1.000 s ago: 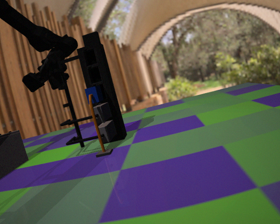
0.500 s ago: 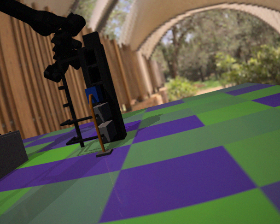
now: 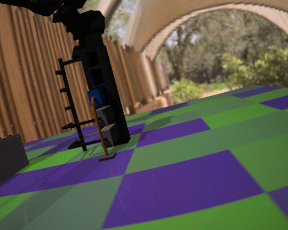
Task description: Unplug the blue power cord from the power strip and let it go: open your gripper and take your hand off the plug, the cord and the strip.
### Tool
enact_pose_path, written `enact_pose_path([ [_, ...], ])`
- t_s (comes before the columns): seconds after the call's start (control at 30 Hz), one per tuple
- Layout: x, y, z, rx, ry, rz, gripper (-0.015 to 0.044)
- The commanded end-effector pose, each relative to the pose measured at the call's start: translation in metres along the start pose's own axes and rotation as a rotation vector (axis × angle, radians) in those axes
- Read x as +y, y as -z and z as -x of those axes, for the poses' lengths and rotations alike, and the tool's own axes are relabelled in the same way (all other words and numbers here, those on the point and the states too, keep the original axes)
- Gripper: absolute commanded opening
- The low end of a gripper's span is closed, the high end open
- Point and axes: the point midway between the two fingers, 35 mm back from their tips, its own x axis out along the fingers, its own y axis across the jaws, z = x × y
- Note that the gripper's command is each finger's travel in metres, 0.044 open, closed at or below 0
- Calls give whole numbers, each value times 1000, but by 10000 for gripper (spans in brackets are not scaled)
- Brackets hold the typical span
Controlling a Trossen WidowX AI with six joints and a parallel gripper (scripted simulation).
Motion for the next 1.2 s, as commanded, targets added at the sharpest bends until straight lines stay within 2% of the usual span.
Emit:
enact_pose_path([
  [0.0, 9, -31, 23, -145, -16, 78, 160],
  [0.3, 20, -103, 98, -523, 16, 232, 160],
  [0.43, 17, -122, 123, -627, 48, 246, 160],
  [0.83, -104, -177, 169, -751, 350, -251, 160],
  [1.17, -217, -167, 197, -749, 607, -783, 160],
])
